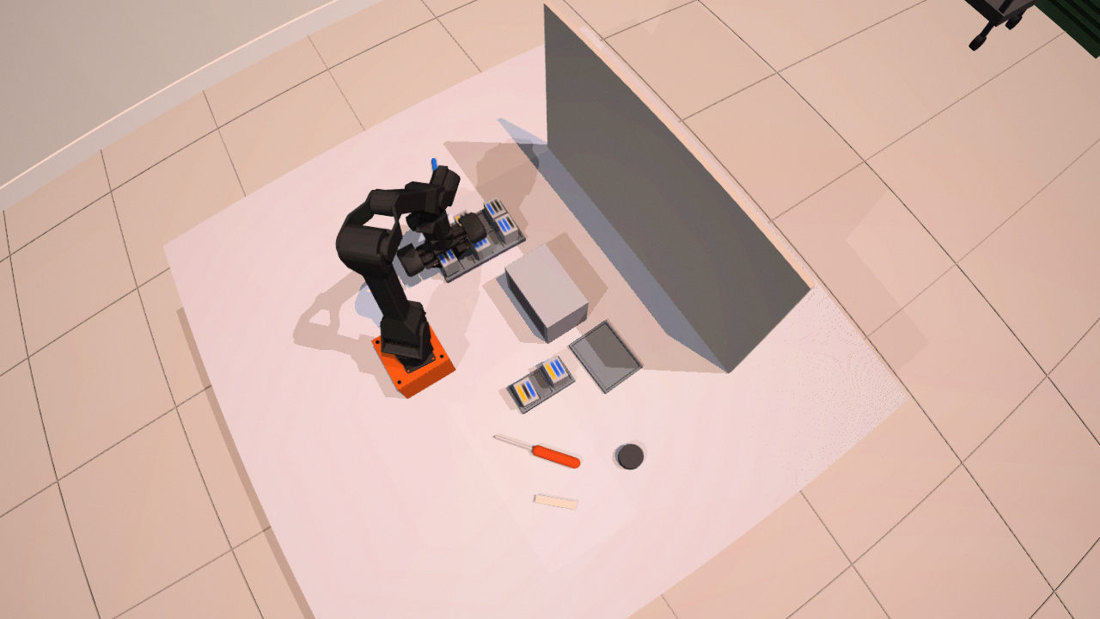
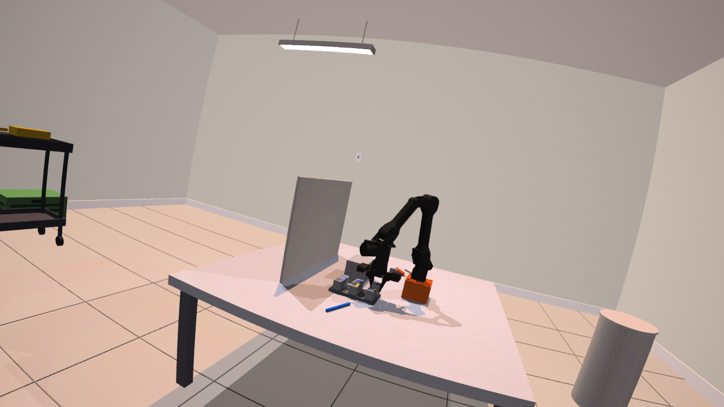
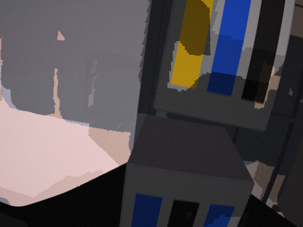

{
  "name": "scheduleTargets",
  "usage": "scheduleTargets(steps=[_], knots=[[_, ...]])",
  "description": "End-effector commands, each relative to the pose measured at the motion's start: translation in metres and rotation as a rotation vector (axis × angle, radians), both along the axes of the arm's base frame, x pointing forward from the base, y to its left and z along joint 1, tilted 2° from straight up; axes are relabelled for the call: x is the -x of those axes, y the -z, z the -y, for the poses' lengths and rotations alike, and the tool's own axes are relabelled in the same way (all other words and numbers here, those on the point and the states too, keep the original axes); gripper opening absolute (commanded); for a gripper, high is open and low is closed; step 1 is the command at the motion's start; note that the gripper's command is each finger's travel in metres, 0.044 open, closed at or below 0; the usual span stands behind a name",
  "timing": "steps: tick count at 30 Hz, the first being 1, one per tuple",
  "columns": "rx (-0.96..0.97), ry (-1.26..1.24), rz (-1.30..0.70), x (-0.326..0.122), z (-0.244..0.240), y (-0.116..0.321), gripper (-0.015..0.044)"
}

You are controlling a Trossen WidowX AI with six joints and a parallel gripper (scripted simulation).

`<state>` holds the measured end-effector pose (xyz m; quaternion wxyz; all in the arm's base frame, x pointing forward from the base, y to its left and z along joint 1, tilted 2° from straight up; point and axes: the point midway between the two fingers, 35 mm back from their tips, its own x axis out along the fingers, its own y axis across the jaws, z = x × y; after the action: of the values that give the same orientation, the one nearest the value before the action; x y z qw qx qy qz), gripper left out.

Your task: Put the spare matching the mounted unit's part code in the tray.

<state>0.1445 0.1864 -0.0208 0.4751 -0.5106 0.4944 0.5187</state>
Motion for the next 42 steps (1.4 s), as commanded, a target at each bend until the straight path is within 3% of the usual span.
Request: scheduleTargets(steps=[1, 7, 17, 30, 42], knots=[[-0.02, -0.003, 0.012, -0.004, -0.006, -0.028, 0.0], [-0.018, -0.005, 0.011, -0.003, -0.002, -0.065, 0.0], [-0.011, 0.0, 0.009, -0.002, -0.001, -0.066, 0.0], [-0.018, -0.005, 0.011, -0.002, -0.002, -0.135, 0.0], [-0.02, 0.0, 0.019, -0.032, 0.007, -0.143, 0.0]])
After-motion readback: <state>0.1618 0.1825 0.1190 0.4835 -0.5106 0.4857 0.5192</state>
